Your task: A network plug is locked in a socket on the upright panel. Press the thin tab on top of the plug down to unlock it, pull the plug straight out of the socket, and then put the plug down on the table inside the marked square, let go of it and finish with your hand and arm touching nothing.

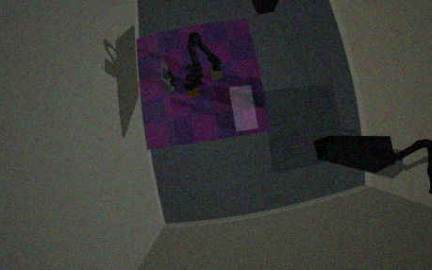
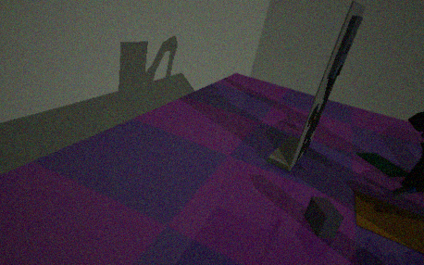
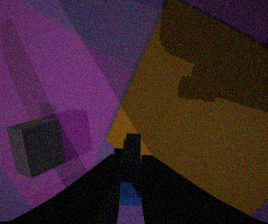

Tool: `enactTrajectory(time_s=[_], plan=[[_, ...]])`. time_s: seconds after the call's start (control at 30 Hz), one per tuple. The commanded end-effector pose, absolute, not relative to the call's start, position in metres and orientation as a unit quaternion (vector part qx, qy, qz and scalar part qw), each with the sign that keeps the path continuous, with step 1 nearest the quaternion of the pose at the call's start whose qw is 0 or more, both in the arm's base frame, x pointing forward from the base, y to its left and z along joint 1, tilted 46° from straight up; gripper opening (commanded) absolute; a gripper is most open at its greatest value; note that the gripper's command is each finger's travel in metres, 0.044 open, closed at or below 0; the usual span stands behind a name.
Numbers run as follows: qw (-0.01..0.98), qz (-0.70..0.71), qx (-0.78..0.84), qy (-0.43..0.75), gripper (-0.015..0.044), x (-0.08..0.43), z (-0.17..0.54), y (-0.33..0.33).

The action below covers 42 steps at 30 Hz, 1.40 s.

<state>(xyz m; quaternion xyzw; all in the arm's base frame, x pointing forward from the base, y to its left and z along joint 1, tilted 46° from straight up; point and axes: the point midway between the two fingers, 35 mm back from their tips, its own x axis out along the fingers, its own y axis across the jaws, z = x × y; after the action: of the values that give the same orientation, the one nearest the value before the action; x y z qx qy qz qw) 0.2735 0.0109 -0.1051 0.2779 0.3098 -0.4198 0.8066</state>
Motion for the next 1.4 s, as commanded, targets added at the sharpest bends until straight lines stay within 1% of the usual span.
enactTrajectory(time_s=[0.0, 1.37], plan=[[0.805, -0.422, 0.272, 0.317, 0.0, 0.269, -0.113, 0.005], [0.806, -0.422, 0.269, 0.315, 0.0, 0.263, -0.139, -0.024]])
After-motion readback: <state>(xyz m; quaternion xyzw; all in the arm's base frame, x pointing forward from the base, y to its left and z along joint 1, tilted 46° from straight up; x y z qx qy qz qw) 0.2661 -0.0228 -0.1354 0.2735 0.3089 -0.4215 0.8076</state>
